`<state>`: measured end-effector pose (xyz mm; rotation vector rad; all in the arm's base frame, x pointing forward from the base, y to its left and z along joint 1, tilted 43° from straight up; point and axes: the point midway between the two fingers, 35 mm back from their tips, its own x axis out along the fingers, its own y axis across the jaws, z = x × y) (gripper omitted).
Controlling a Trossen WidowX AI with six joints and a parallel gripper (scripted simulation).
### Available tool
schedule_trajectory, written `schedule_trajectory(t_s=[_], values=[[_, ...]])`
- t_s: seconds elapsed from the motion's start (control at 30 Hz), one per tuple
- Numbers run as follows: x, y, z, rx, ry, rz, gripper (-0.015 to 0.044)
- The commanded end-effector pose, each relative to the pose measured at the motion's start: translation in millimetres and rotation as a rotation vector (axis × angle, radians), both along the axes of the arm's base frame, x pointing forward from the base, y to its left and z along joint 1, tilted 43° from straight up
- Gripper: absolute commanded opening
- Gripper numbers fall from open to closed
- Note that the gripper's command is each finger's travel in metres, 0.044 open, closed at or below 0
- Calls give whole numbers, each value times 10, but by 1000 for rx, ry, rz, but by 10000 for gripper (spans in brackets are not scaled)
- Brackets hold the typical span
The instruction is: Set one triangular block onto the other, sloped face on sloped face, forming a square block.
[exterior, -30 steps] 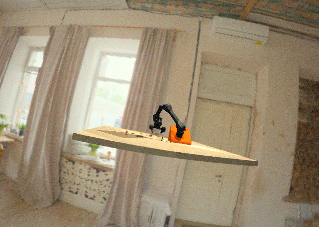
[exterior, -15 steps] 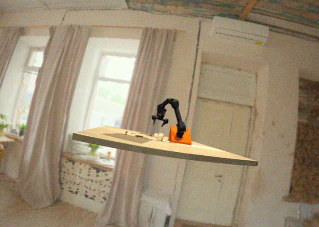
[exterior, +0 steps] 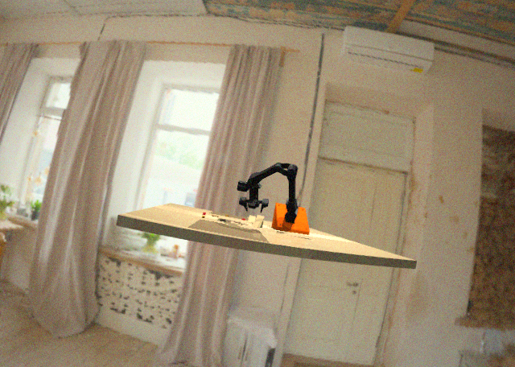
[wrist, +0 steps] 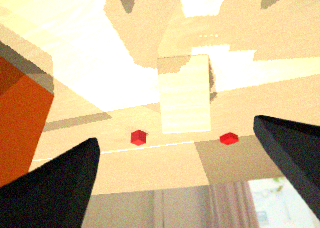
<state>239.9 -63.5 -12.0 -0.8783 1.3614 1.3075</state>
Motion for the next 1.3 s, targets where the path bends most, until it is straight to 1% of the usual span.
schedule_trajectory(t_s=[0.0, 0.27, 0.6, 0.67, 1.03, 1.27], values=[[70, 46, 44, -167, -73, -12, 440], [72, 42, -13, -167, -73, -12, 440], [-51, 20, -838, -167, -72, -12, 440], [-85, 22, -935, -167, -72, -12, 440], [-90, 22, -947, -167, -72, -12, 440], [-82, 29, -939, -163, -73, -19, 256]])
